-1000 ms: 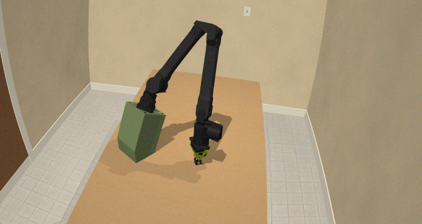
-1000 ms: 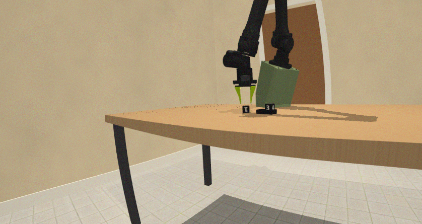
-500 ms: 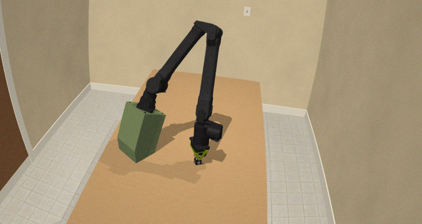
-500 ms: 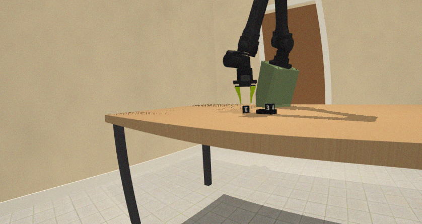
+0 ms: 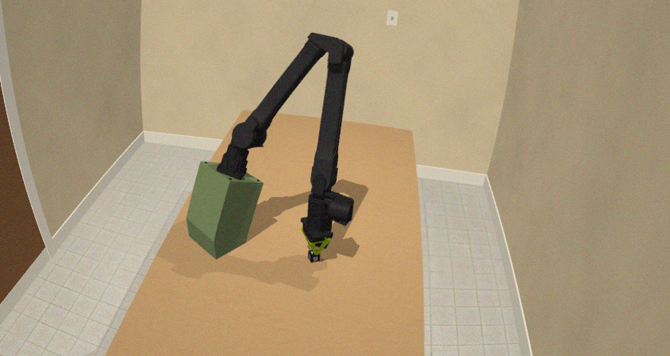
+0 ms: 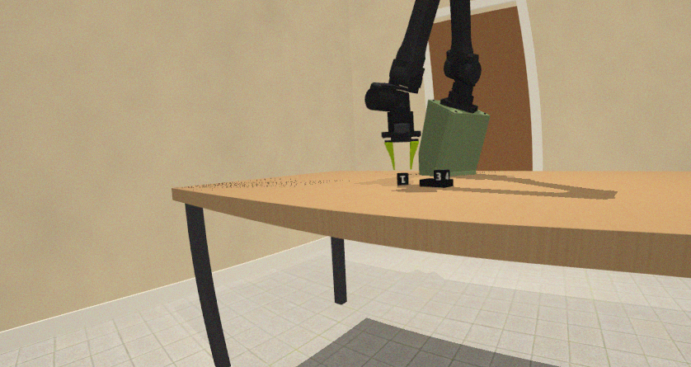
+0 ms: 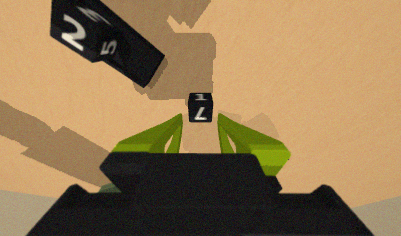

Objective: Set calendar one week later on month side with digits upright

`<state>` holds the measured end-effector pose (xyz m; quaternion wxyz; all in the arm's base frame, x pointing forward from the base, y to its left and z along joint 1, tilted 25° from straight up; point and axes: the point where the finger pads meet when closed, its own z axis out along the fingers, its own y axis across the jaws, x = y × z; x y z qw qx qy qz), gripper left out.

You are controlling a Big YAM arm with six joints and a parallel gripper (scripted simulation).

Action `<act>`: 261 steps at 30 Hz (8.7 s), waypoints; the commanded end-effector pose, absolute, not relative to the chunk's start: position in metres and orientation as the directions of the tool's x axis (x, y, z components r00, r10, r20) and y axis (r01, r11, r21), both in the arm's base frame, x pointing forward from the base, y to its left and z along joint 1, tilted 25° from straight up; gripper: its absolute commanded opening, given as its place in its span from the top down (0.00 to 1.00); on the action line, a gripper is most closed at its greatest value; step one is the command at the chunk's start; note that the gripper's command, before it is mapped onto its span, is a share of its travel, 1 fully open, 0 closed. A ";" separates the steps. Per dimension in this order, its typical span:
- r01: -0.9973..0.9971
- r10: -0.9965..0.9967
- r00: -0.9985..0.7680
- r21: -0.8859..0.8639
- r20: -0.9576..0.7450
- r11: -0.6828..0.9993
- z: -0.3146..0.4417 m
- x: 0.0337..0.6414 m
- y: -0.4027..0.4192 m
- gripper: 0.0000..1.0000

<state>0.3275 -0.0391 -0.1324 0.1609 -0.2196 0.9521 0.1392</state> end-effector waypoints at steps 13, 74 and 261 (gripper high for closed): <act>-0.469 -0.379 -0.847 0.189 -0.372 0.863 -0.133 0.336 -0.037 0.56; -0.468 -0.378 -0.849 0.193 -0.369 0.862 -0.134 0.330 -0.035 0.56; -0.402 -0.309 -0.874 0.200 -0.374 0.894 -0.055 0.325 -0.062 0.75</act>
